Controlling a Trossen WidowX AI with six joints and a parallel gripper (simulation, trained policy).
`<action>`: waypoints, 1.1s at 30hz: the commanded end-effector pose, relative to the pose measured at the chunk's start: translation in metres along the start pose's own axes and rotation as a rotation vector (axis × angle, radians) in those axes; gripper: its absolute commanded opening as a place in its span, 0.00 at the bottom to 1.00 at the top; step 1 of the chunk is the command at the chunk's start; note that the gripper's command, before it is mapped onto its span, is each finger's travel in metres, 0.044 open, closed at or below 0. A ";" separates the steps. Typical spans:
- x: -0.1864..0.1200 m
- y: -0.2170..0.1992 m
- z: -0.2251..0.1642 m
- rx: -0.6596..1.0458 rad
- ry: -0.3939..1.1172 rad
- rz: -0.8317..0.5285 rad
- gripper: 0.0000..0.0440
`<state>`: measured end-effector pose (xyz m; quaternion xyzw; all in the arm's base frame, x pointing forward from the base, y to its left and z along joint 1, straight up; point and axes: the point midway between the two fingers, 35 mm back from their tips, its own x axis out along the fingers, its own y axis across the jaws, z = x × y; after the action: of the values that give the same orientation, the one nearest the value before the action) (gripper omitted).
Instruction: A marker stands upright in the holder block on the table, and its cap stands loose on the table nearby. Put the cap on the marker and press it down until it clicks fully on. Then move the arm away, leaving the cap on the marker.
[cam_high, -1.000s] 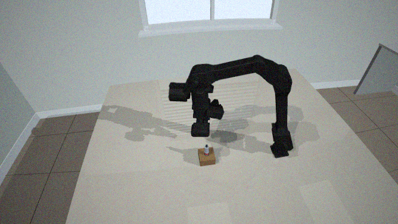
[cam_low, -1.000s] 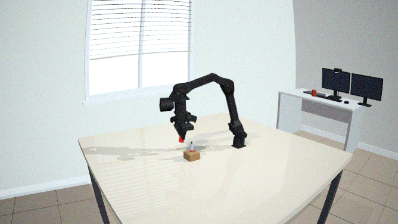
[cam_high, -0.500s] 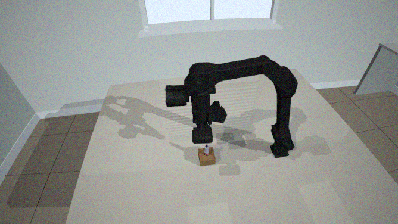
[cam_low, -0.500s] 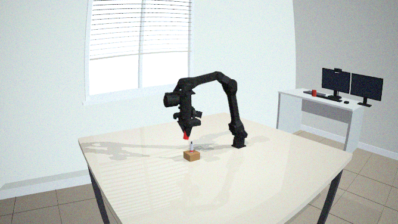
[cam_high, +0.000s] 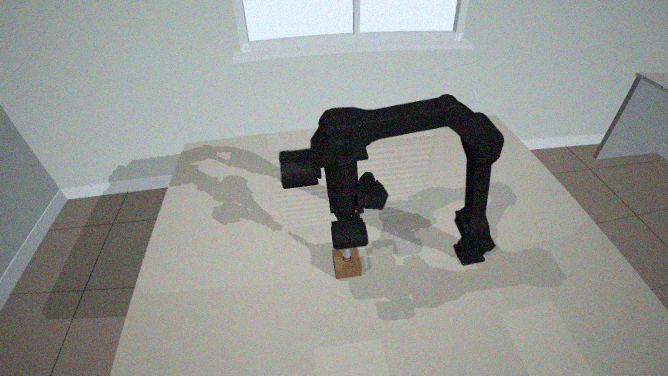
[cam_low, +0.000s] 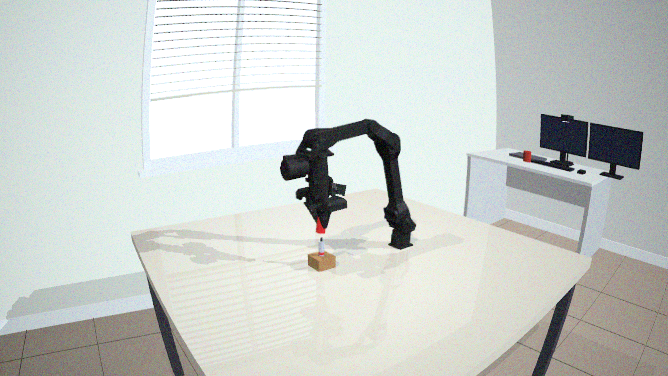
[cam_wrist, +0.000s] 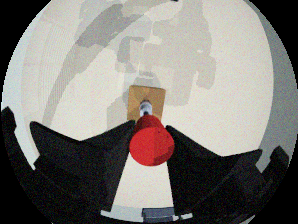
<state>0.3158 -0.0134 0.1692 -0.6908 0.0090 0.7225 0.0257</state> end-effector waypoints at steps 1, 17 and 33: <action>0.006 0.000 0.002 0.004 -0.022 -0.001 0.00; 0.040 0.003 0.001 -0.003 -0.069 -0.007 0.00; 0.077 0.005 0.009 -0.045 -0.124 -0.016 0.14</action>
<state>0.3146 -0.0163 0.1032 -0.6663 -0.0087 0.7454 0.0183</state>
